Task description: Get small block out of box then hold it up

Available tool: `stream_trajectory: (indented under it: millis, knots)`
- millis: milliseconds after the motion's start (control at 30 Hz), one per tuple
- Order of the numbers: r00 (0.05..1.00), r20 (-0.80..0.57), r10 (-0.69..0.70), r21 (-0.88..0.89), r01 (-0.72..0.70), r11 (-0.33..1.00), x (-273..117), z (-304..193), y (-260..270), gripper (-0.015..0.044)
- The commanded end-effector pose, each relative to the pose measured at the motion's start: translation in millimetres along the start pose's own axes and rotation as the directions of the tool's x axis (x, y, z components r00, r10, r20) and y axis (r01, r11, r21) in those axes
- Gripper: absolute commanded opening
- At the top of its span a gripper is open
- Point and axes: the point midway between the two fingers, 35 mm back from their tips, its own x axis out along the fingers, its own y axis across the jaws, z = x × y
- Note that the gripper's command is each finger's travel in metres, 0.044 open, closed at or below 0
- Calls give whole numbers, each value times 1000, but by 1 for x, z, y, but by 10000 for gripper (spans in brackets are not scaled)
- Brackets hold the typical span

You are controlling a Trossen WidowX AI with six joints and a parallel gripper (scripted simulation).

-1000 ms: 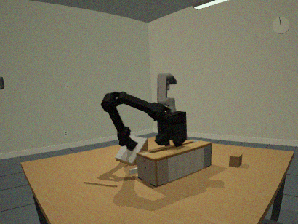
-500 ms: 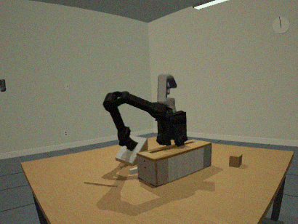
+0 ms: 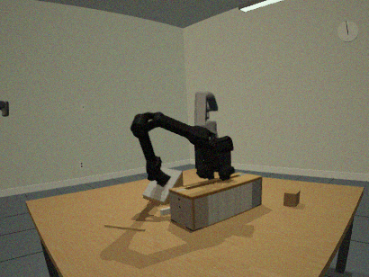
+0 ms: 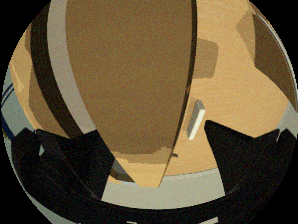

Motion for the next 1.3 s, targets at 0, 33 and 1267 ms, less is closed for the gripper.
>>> stream_trajectory:
  millis: [0, 33, 1267]
  knots:
    - [1000, -3, -4, 4, 4, 1000, 3, -5, 0, 400]
    - [1000, -3, -4, 4, 4, 1000, 3, -6, 0, 400]
    - [1000, -6, -4, 4, 4, 1000, 15, -41, 0, 400]
